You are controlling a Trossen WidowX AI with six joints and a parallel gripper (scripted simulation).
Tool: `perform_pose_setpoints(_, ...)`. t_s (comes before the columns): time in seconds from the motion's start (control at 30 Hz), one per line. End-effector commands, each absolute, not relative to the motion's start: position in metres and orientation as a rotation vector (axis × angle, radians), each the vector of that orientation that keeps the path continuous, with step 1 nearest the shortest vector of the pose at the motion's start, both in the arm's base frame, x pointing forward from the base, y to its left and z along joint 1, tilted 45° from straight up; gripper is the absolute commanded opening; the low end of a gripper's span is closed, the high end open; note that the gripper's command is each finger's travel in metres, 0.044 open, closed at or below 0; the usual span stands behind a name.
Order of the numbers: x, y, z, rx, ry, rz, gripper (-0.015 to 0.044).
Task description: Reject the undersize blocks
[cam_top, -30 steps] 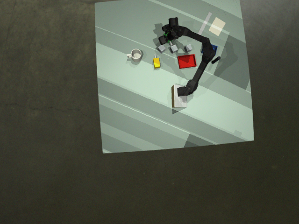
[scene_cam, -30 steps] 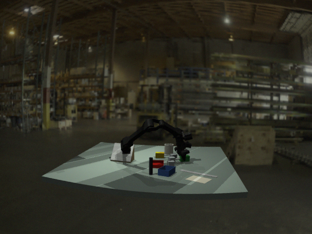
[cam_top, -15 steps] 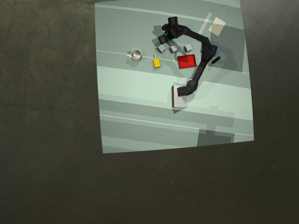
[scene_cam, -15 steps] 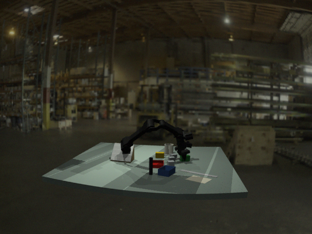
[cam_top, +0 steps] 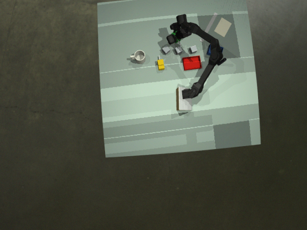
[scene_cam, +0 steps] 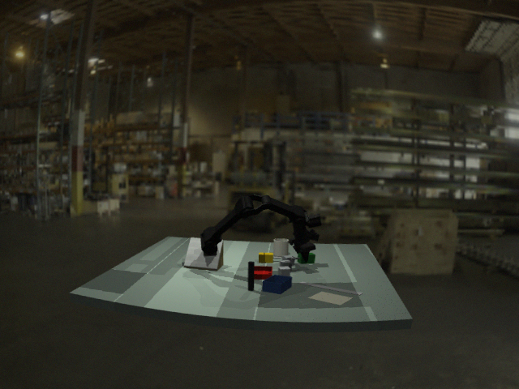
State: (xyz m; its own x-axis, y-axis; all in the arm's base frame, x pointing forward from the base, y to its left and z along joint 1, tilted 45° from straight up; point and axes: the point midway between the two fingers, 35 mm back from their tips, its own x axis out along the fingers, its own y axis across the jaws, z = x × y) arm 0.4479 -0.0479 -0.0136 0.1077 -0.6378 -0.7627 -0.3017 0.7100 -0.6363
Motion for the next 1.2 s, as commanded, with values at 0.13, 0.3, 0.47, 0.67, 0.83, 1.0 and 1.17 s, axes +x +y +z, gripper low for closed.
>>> perform_pose_setpoints(0.13, 0.444, -0.096, 0.084, -0.76, 1.407, -0.379, 0.0)
perform_pose_setpoints(0.3, 0.445, -0.105, 0.077, -0.767, 1.41, -0.37, 0.0)
perform_pose_setpoints(0.47, 0.445, -0.108, 0.075, -0.768, 1.411, -0.37, 0.0)
perform_pose_setpoints(0.67, 0.444, -0.117, 0.065, -0.763, 1.407, -0.378, 0.0)
perform_pose_setpoints(0.83, 0.444, -0.121, 0.061, -0.764, 1.408, -0.377, 0.0)
perform_pose_setpoints(1.0, 0.444, -0.126, 0.055, -0.765, 1.408, -0.377, 0.0)
perform_pose_setpoints(1.17, 0.444, -0.129, 0.052, -0.765, 1.408, -0.377, 0.0)
